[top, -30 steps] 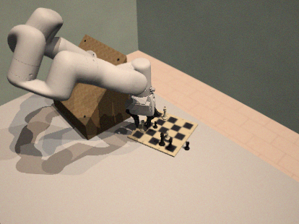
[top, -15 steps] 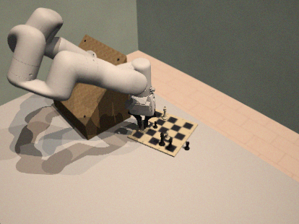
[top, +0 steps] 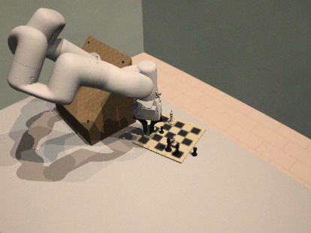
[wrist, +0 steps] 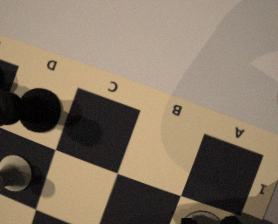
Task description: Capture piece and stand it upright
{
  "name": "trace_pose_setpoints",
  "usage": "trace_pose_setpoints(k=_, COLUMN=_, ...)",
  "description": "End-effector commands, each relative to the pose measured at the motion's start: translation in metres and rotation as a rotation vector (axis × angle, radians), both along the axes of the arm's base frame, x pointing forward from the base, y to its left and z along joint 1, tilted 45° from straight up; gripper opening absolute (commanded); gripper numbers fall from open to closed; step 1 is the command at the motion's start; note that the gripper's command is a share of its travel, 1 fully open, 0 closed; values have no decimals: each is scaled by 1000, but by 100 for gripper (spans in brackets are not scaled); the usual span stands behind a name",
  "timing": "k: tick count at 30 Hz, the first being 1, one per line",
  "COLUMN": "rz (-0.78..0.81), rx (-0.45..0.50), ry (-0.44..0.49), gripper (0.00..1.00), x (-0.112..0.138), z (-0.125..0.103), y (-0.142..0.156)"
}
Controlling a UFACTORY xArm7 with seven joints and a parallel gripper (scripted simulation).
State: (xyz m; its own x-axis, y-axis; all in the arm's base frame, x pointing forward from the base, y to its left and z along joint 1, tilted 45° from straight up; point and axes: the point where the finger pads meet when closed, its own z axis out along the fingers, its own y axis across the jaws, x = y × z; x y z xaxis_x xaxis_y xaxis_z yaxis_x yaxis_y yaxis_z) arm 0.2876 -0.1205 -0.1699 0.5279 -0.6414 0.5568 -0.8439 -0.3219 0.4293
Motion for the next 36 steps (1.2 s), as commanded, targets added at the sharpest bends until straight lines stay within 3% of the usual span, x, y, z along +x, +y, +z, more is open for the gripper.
trace_pose_setpoints(k=1, rz=3, rx=2, ry=-2, gripper=0, x=1, z=0, y=2)
trace_pose_setpoints(k=20, rz=3, rx=2, ry=-2, gripper=0, x=2, z=5, y=7)
trace_pose_setpoints(k=31, rz=3, rx=2, ry=-2, gripper=0, x=9, z=57, y=57)
trace_pose_setpoints(k=36, rz=3, rx=2, ry=-2, gripper=0, x=10, z=69, y=69)
